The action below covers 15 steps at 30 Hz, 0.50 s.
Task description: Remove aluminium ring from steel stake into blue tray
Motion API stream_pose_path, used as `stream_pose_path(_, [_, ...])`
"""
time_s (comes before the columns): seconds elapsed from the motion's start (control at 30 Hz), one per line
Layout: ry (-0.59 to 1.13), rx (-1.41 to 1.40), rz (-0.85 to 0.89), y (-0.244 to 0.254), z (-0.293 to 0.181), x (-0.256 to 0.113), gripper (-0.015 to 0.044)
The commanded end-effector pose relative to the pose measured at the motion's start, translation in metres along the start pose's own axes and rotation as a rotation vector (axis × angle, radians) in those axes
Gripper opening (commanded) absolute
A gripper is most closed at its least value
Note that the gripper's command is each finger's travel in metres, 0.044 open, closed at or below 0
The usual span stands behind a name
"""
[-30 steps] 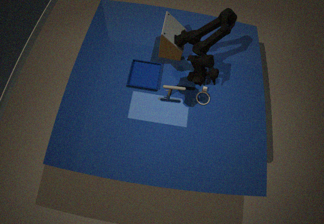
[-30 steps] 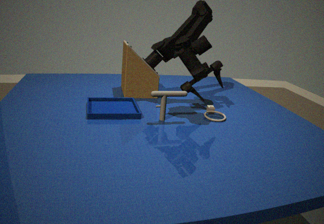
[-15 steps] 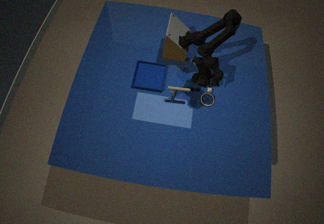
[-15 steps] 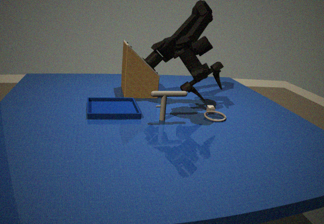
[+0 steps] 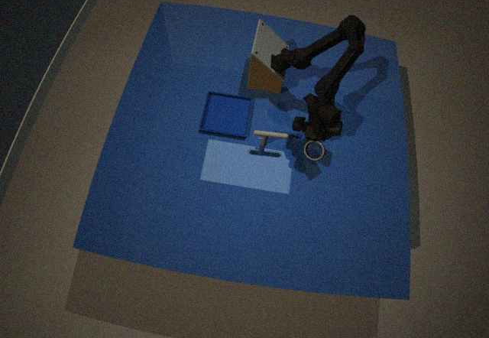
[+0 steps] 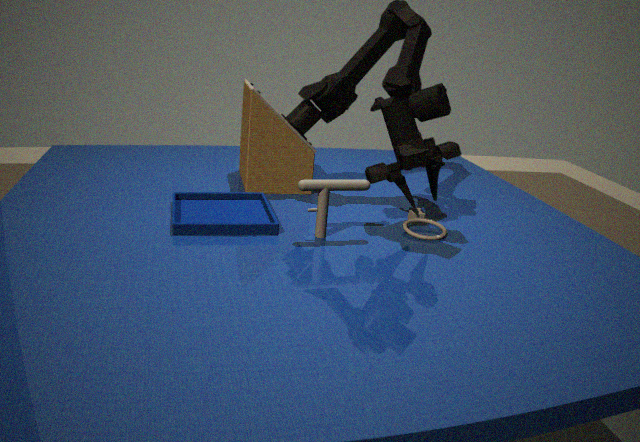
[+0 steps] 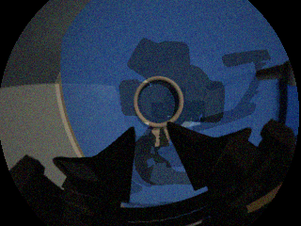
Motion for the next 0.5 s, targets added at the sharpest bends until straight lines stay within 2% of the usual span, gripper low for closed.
stream_pose_path(0.0, [0.060,-0.033,-0.139,0.016,0.003,0.004,0.0200])
stream_pose_path(0.27, [0.198,-0.099,-0.341,0.045,-0.003,0.000,0.0200])
stream_pose_path(0.47, [0.212,-0.105,-0.358,0.048,-0.004,-0.001,0.0200])
Point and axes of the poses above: the point midway between the two fingers, 35 mm back from their tips, its own x axis out along the fingers, its own y axis across the jaws, z = x × y, the point moved 10 cm from there along -x, back along the fingers, and after that the axes turned 3 degrees about -x, right-handed, at the moved point
